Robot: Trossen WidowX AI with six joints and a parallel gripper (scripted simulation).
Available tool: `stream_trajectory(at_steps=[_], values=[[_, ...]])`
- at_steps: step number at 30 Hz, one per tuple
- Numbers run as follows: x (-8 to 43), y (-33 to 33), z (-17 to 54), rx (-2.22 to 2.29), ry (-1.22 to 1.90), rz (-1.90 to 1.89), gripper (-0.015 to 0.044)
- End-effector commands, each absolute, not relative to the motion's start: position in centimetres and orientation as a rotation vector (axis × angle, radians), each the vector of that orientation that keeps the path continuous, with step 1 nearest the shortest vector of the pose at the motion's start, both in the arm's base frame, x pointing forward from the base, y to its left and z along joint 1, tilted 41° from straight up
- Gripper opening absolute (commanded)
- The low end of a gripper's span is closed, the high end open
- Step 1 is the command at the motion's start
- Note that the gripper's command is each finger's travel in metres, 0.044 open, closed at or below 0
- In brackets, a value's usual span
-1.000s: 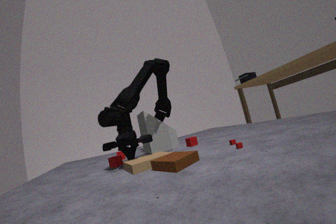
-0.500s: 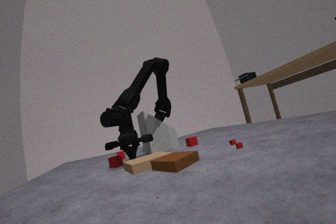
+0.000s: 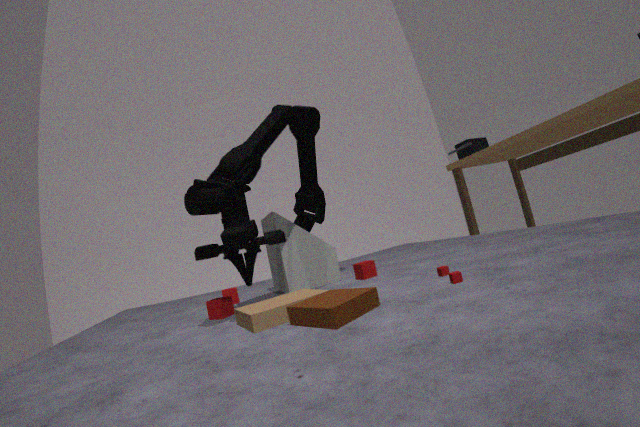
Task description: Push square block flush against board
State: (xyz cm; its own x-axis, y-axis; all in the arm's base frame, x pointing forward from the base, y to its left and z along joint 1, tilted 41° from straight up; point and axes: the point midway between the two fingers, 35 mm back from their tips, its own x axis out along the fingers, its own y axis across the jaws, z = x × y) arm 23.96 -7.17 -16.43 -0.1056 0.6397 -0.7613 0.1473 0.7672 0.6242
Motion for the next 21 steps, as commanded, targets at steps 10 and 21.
stream_trajectory(at_steps=[10,21], values=[[26.9,-8.7,-17.7,0.325,1.494,0.766,0.0],[27.3,-7.2,-20.1,0.264,1.458,0.825,0.0]])
